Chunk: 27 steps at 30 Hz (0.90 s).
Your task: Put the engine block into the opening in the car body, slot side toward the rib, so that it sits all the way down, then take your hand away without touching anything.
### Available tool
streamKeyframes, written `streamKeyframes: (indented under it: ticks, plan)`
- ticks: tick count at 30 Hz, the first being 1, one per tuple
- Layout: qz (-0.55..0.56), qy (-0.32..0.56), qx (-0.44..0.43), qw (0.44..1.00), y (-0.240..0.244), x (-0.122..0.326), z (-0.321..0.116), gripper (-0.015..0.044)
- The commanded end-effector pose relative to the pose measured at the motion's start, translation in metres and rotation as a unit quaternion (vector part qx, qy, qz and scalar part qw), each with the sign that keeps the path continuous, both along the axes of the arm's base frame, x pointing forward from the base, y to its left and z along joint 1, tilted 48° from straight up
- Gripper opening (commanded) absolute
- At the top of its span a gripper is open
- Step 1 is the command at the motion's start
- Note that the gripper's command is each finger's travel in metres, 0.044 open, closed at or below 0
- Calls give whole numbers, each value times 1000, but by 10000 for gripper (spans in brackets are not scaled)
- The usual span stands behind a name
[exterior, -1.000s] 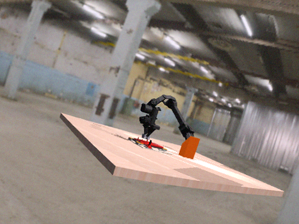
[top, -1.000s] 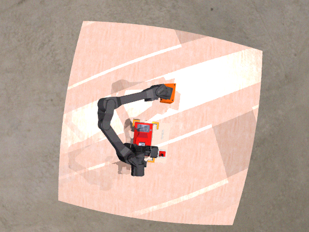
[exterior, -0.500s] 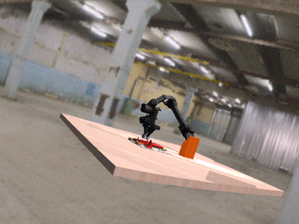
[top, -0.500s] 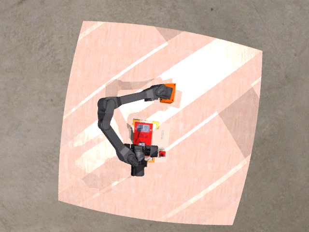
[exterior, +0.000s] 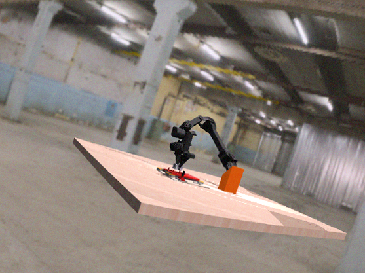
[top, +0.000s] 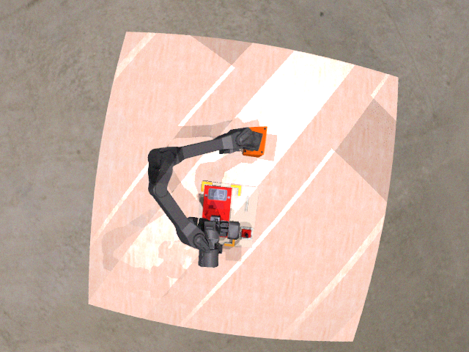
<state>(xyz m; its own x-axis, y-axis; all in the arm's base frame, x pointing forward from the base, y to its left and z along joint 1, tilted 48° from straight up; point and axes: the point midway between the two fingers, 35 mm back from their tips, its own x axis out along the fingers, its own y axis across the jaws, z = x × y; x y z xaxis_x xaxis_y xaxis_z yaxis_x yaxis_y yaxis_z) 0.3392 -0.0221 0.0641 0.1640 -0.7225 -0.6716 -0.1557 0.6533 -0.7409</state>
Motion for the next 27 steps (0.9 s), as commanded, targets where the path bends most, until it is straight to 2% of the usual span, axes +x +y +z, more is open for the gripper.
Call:
streamKeyframes:
  ticks: [1, 27]
  plan:
    - [9, 11, -4, 1000, -1, -1, -1, 160]
    - [5, 6, -3, 1000, -6, 0, -5, 160]
